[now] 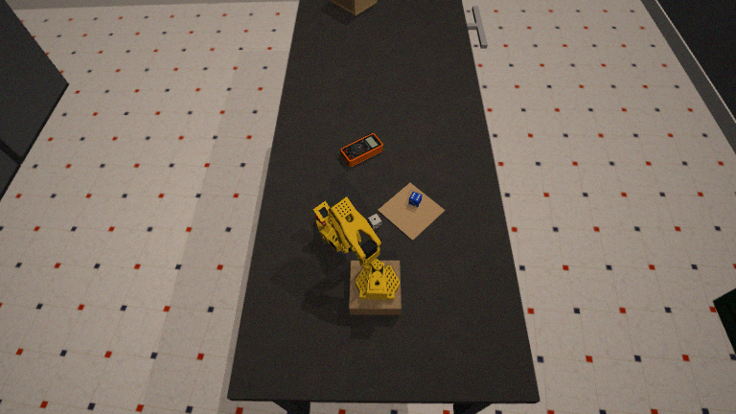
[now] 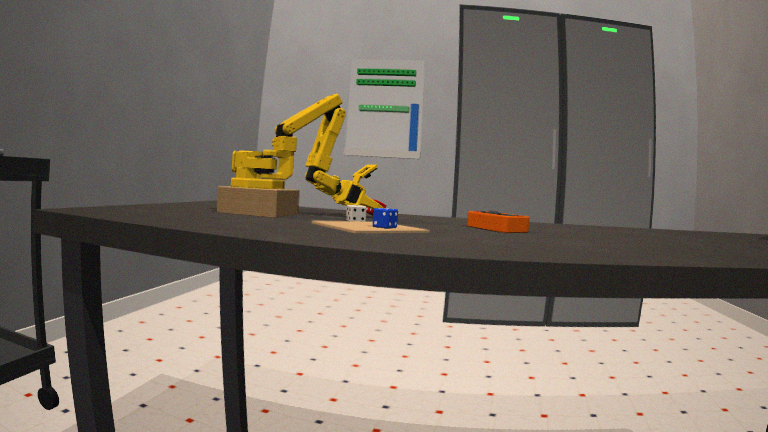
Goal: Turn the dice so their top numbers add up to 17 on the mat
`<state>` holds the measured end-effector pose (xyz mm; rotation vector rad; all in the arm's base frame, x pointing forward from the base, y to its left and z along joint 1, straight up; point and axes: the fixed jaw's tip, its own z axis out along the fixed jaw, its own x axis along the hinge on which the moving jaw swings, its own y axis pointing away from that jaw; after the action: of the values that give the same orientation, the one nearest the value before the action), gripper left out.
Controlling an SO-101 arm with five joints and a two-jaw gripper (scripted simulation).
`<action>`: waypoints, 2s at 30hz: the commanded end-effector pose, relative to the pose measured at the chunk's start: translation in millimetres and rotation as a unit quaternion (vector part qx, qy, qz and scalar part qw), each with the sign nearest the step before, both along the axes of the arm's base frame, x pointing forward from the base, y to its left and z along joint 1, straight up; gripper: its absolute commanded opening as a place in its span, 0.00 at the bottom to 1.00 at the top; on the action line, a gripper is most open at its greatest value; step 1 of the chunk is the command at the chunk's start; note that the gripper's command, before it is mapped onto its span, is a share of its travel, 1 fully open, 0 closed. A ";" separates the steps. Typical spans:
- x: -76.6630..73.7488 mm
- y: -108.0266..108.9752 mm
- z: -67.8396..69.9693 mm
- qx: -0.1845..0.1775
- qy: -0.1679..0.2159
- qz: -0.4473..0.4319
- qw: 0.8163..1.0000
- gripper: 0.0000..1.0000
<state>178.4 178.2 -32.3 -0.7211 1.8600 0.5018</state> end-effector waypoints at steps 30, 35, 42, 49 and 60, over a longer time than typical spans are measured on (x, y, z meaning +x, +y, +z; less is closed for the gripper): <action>-1.7 1.7 -1.6 0.000 -0.004 0.006 1.000 0.17; -1.7 1.7 -1.6 0.000 -0.004 0.006 1.000 0.18; -1.7 1.7 -1.6 0.000 -0.004 0.006 1.000 0.23; -1.7 1.7 -1.6 0.000 -0.004 0.006 1.000 0.29; -1.7 1.7 -1.6 0.000 -0.004 0.006 1.000 0.36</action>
<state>178.7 178.6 -32.6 -0.7196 1.8556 0.5033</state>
